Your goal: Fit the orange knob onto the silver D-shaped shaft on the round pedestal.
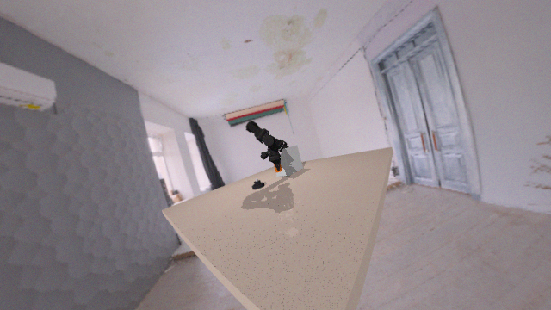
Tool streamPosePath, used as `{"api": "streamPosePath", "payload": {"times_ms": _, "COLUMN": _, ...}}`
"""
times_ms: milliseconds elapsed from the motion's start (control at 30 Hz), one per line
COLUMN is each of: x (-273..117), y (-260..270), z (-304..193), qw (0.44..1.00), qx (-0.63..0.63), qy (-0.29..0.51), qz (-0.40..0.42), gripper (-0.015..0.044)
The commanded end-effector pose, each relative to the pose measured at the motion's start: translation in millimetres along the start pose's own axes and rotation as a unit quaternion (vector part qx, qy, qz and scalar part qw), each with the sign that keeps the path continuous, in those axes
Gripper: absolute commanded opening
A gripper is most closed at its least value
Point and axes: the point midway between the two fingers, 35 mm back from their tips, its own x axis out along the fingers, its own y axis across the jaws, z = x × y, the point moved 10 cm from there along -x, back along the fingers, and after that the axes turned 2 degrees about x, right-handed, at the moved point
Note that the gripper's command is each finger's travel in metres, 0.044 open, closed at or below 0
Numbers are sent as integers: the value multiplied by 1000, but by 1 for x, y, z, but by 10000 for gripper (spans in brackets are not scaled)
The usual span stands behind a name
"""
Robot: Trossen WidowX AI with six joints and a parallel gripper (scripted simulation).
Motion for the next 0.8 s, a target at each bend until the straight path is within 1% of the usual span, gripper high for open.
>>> {"api": "streamPosePath", "payload": {"times_ms": 0, "x": -16, "y": 2, "z": 0, "qw": 1000, "qx": 3, "qy": 0, "qz": 7, "gripper": 0}}
{"api": "streamPosePath", "payload": {"times_ms": 467, "x": -60, "y": -1, "z": -1, "qw": 1000, "qx": 4, "qy": -2, "qz": 4, "gripper": 0}}
{"api": "streamPosePath", "payload": {"times_ms": 633, "x": -62, "y": -1, "z": 0, "qw": 1000, "qx": 4, "qy": -2, "qz": 4, "gripper": 0}}
{"api": "streamPosePath", "payload": {"times_ms": 767, "x": -60, "y": -1, "z": 11, "qw": 1000, "qx": 3, "qy": 1, "qz": 6, "gripper": 0}}
